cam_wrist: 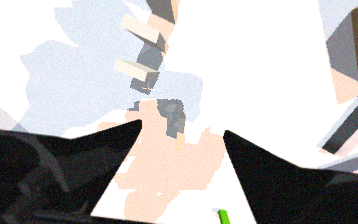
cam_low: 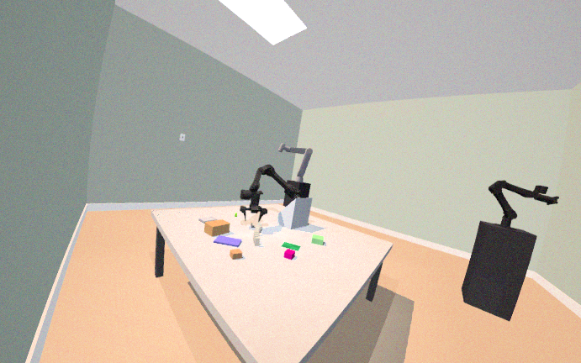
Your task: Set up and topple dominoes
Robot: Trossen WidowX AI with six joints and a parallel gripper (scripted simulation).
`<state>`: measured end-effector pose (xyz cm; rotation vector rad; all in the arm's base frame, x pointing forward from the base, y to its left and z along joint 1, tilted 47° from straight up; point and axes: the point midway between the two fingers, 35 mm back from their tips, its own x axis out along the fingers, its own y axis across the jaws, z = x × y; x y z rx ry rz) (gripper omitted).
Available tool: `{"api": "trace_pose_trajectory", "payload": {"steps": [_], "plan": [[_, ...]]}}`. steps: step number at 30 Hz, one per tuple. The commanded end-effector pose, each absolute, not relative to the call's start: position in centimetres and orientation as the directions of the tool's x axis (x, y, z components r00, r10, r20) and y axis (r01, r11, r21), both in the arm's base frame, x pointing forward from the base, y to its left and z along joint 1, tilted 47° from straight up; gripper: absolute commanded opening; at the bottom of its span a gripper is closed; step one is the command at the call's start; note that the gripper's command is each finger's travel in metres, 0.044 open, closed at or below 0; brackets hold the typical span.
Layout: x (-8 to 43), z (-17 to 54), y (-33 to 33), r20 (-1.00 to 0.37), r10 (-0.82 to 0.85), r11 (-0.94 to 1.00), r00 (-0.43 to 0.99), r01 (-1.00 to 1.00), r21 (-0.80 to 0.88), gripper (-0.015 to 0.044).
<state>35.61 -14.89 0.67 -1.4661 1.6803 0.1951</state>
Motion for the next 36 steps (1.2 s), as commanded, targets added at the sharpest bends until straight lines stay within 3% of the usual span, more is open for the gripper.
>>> {"api": "trace_pose_trajectory", "payload": {"steps": [1, 18, 34, 36], "plan": [[35.5, -0.6, -16.2, -0.683, -0.726, 0.29, 0.073, -0.869, -0.402, 0.044], [35.7, -1.6, -17.3, -0.682, -0.727, 0.29, 0.073, -0.869, -0.402, 0.044], [35.7, -1.6, -17.3, -0.682, -0.727, 0.29, 0.073, -0.869, -0.402, 0.002], [35.7, -1.6, -17.3, -0.682, -0.727, 0.29, 0.073, -0.869, -0.402, 0.002]]}}
